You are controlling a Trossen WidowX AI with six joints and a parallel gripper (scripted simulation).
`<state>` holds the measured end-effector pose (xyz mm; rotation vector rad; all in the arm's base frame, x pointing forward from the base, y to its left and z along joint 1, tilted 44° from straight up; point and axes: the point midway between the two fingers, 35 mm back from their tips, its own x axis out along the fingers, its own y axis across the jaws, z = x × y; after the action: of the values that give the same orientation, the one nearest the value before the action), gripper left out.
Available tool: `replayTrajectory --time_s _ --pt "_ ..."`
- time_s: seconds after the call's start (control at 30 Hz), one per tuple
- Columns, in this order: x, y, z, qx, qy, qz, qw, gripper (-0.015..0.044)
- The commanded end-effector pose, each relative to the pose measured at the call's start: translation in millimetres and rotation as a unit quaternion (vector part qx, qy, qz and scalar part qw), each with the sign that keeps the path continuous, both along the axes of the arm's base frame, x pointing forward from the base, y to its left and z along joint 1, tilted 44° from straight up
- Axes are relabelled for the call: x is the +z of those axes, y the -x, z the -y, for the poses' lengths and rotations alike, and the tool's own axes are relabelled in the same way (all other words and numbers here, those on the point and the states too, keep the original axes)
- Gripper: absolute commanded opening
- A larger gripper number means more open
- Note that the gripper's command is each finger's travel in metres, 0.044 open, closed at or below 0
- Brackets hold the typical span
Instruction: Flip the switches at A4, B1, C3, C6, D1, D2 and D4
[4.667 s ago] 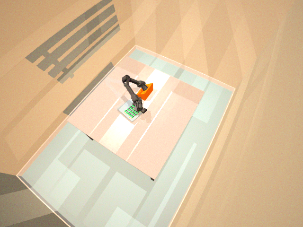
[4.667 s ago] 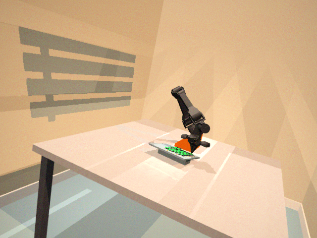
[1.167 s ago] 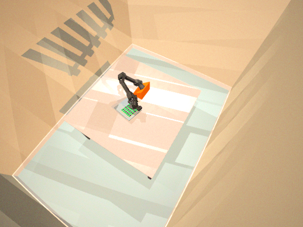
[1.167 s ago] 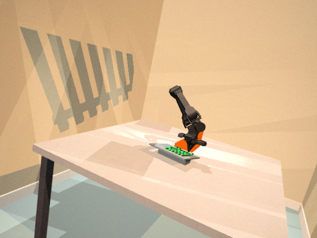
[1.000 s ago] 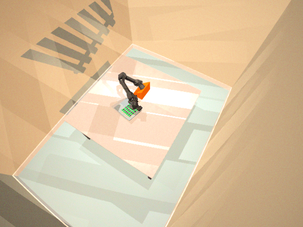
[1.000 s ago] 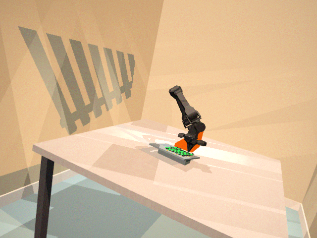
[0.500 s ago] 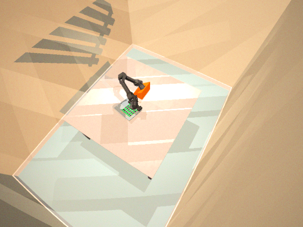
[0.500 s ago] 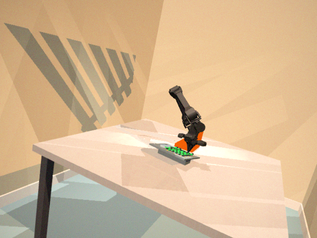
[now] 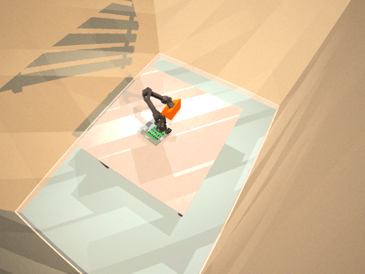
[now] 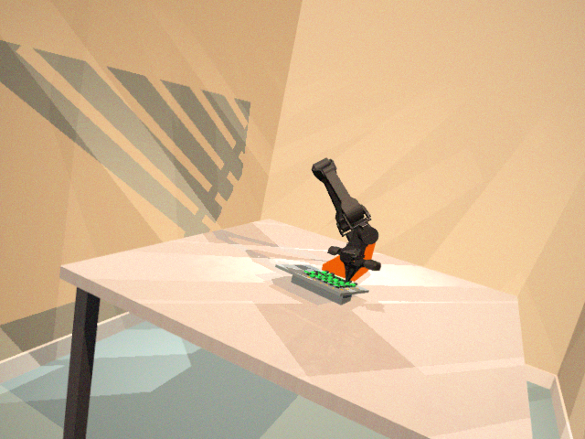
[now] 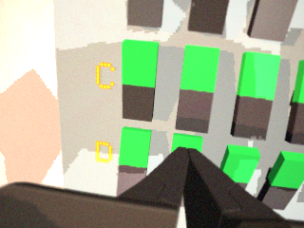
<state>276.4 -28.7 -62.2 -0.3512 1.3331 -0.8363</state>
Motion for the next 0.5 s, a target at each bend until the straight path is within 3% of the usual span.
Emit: replayTrajectory --time_s 0.0,0.17,0.47 --pt "6.8 -0.6 -7.8 0.002 0.000 0.001 1.000 0.0000" --pt "44.7 2.8 -46.8 0.011 0.004 0.007 1.000 0.0000" --pt "75.5 17.7 -15.4 0.011 0.006 0.006 1.000 0.0000"
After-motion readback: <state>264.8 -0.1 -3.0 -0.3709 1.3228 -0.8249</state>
